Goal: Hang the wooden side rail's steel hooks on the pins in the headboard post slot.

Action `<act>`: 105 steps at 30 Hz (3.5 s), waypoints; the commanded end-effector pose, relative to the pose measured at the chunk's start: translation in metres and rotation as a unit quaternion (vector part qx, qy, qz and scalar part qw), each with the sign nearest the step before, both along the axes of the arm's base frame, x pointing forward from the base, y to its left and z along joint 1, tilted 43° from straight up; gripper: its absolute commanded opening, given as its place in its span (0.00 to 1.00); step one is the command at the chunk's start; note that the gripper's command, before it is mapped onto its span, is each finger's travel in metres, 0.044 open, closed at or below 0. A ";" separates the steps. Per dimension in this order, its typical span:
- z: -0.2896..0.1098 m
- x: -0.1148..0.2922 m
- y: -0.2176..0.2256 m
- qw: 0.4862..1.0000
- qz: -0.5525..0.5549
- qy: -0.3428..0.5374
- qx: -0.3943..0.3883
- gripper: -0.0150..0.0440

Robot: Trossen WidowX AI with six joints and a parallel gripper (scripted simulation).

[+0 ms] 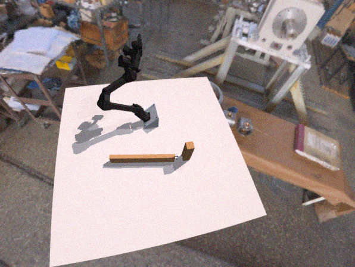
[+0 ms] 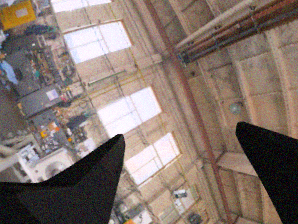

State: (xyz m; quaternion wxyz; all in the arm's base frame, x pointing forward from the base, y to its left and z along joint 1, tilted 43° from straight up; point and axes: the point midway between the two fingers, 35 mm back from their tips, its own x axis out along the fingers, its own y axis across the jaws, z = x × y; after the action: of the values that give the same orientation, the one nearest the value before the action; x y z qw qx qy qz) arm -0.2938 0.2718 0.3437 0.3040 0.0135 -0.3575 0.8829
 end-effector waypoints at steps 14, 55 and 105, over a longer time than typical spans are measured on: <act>-0.119 0.135 0.117 0.957 -0.272 -0.034 -0.090 1.00; -0.358 0.522 -0.113 0.413 -0.842 -0.042 -0.346 1.00; -0.309 0.592 -0.090 0.436 -0.669 -0.105 -0.592 1.00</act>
State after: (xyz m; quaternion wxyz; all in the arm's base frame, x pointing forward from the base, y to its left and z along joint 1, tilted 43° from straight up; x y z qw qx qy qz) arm 0.2989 0.1822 0.0334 0.6962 -0.5056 0.3263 0.3914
